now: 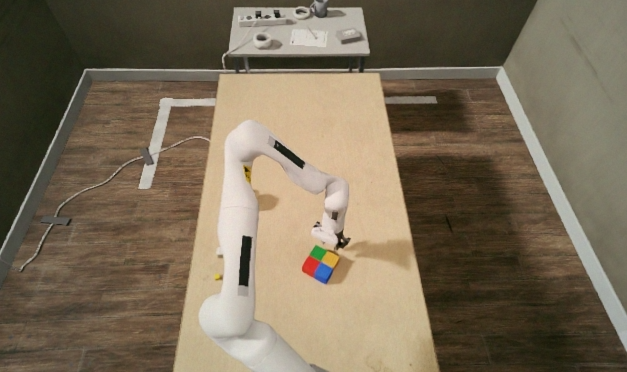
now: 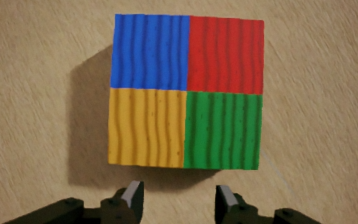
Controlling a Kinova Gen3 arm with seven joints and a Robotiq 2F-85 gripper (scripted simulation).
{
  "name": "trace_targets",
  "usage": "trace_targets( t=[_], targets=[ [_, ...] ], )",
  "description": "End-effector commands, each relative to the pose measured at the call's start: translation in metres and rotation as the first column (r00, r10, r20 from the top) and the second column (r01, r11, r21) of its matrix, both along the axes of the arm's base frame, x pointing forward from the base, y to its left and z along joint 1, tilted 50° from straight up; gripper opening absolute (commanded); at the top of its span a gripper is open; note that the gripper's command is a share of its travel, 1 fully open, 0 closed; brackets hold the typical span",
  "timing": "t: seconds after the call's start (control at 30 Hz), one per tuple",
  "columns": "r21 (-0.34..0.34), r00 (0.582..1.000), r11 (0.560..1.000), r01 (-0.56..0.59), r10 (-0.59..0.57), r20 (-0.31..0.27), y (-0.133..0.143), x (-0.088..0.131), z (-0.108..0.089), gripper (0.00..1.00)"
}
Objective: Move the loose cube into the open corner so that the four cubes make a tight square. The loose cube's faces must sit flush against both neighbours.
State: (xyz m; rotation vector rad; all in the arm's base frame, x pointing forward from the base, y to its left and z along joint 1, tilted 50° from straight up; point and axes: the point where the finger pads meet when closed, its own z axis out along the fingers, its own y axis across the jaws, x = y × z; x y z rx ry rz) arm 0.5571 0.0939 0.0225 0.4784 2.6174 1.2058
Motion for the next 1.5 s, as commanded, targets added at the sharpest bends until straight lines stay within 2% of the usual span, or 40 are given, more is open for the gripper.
trace_targets(
  t=[0.0, 0.63, 1.47],
  targets=[
    [-0.002, 1.000, 1.000, 0.009, -0.009, 0.008, -0.011, 0.000, 0.010, 0.52],
    [-0.002, 1.000, 1.000, 0.009, -0.009, 0.008, -0.032, -0.011, 0.030, 0.52],
    [-0.002, 1.000, 1.000, 0.009, -0.009, 0.008, -0.034, -0.012, 0.032, 0.52]
  ],
)
